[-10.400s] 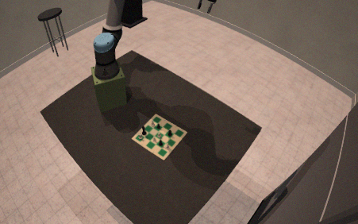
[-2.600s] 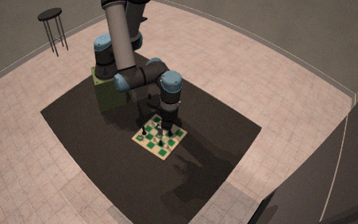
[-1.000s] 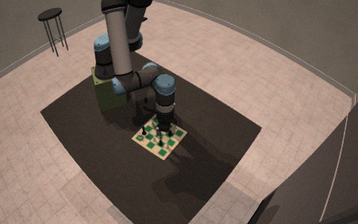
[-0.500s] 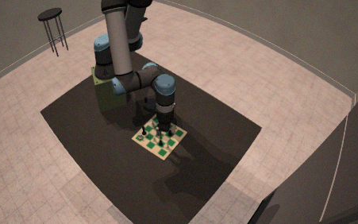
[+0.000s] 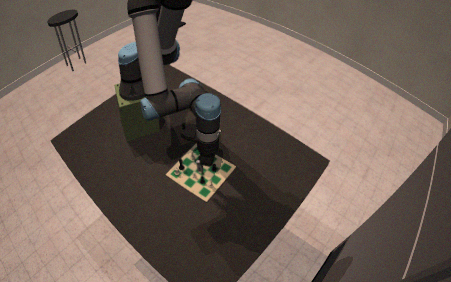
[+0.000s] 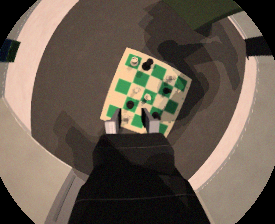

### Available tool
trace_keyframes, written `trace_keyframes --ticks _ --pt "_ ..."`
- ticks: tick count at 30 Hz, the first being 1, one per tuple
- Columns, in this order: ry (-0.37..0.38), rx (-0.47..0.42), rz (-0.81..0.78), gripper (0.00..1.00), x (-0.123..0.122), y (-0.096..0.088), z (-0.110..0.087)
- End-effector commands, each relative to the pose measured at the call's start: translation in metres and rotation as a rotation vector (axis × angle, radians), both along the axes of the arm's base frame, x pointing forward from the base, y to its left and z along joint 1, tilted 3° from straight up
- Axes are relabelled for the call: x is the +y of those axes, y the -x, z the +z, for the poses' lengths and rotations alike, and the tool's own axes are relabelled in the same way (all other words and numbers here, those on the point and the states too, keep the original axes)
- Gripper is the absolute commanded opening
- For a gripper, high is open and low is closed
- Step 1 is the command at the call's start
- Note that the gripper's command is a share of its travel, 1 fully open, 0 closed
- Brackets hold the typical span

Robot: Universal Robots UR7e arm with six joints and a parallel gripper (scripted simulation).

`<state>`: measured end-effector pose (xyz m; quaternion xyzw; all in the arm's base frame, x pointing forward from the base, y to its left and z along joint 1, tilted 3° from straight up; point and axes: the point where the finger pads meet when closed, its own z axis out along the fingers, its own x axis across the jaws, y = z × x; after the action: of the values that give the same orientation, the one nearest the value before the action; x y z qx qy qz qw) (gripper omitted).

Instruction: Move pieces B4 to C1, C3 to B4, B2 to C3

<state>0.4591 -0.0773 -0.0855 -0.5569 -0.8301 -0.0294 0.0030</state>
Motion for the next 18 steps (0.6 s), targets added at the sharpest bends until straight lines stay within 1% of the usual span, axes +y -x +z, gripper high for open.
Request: trace_keyframes --ticks 1,12,18 --pt "0.001 -0.001 0.0 0.73 0.0 -0.001 -0.001" --pt "0.001 -0.002 0.0 0.73 0.0 -0.001 -0.008" --pt "0.001 -0.002 0.0 0.73 0.0 -0.002 -0.017"
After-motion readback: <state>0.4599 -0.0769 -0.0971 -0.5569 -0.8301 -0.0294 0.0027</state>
